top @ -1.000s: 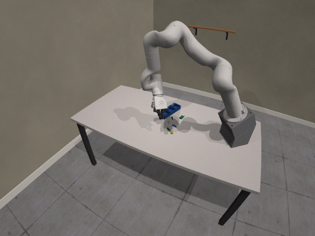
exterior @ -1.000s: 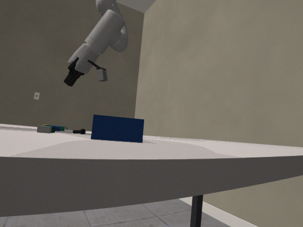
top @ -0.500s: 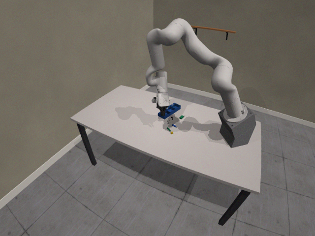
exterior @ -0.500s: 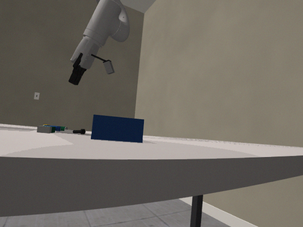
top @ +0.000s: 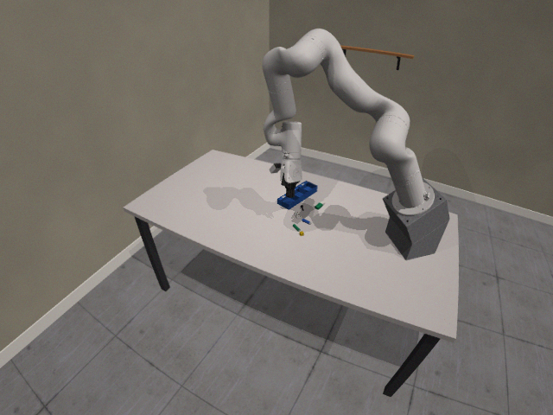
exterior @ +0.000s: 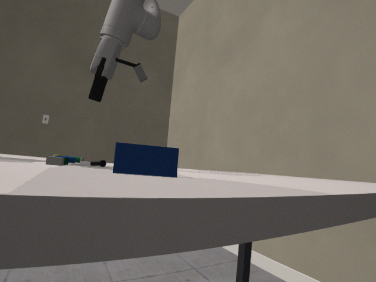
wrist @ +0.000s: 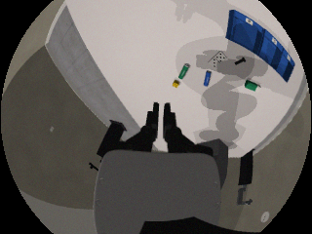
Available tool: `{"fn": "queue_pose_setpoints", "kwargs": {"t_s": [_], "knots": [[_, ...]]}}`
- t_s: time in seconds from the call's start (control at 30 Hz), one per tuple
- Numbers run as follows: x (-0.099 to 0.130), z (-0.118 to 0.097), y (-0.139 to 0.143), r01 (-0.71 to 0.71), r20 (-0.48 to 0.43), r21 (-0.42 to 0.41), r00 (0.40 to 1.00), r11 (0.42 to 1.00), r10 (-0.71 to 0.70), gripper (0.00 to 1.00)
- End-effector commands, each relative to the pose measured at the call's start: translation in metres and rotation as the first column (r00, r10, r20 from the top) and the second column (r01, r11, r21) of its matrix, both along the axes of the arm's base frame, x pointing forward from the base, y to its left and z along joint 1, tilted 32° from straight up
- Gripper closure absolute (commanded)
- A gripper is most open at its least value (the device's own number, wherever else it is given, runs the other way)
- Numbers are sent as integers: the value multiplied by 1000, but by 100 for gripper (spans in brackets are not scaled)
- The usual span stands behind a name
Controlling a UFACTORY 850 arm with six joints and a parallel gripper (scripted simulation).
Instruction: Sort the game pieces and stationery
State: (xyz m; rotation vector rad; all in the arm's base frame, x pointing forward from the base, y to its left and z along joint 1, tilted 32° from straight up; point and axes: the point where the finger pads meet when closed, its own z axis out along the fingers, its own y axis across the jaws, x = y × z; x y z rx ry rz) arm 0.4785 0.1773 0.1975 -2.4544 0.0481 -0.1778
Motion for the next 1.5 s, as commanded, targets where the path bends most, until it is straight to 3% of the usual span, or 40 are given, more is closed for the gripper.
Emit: {"fn": "queue_pose_setpoints", "kwargs": {"t_s": [0.0, 0.3, 0.33, 0.6, 0.63, 0.73, 0.77, 0.87, 0.9, 1.4, 1.47], "knots": [[4, -5, -17, -2, 69, -26, 998, 1000, 3, 93], [5, -13, -46, -9, 151, -95, 988, 995, 24, 93], [5, -16, -54, -13, 184, -130, 982, 991, 37, 93], [4, -22, -76, -17, 216, -173, 975, 985, 55, 93], [2, -24, -84, -21, 241, -213, 968, 977, 73, 93], [1, -26, -91, -21, 242, -214, 967, 977, 74, 93], [0, -29, -99, -26, 262, -256, 960, 966, 95, 93], [-2, -31, -106, -26, 262, -257, 960, 966, 96, 93], [-4, -33, -114, -32, 278, -300, 953, 953, 119, 93], [-6, -35, -121, -32, 278, -301, 953, 953, 120, 93], [4, -45, -130, 38, 242, -268, 970, 963, 29, 93]]}}
